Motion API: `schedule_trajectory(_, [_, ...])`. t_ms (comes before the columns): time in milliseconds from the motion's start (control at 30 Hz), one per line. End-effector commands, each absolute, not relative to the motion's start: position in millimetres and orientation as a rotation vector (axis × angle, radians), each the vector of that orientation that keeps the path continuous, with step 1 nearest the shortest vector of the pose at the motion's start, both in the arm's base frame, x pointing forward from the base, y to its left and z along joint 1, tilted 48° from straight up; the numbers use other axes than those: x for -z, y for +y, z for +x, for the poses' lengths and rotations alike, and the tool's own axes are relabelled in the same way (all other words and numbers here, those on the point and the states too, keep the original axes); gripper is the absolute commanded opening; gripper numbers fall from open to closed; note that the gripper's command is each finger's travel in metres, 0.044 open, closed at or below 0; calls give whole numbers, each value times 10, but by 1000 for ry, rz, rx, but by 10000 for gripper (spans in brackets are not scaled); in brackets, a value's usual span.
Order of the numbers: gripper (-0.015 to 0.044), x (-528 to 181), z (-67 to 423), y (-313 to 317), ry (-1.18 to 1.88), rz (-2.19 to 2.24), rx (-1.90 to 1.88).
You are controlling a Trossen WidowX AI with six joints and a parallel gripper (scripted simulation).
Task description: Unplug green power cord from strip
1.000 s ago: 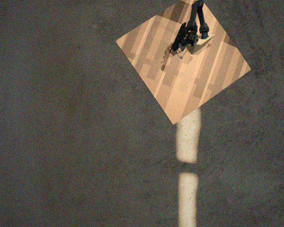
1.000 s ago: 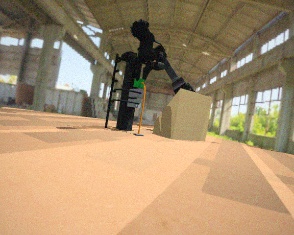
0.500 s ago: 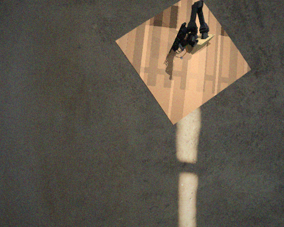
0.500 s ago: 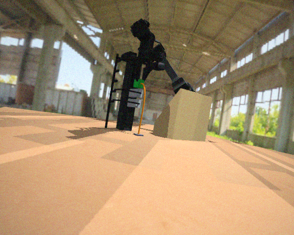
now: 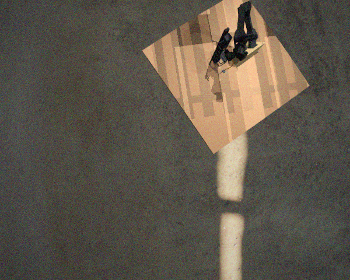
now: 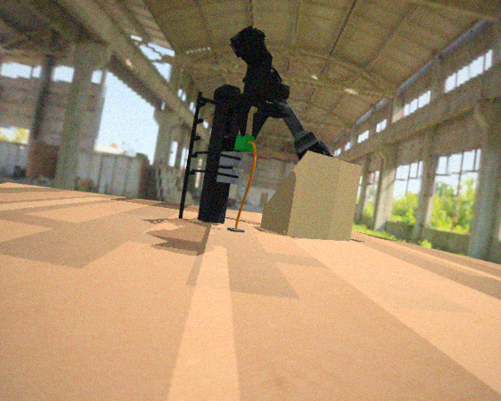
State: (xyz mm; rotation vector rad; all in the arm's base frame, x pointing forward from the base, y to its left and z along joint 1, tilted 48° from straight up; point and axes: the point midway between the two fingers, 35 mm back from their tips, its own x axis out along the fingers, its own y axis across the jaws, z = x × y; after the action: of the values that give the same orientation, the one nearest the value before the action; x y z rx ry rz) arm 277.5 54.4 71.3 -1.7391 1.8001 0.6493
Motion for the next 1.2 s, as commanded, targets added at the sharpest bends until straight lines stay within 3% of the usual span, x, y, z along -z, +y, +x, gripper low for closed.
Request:
schedule_trajectory(0, [210, -721, 2778, 548, 1791, -1746, -650])
schedule_trajectory(300, [440, -598, 2804, 731, 1789, -1744, -652])
schedule_trajectory(467, [440, -366, 2809, 1047, 1789, -1744, -652])
schedule_trajectory(1167, [440, -366, 2809, 1047, 1789, -1744, -652])
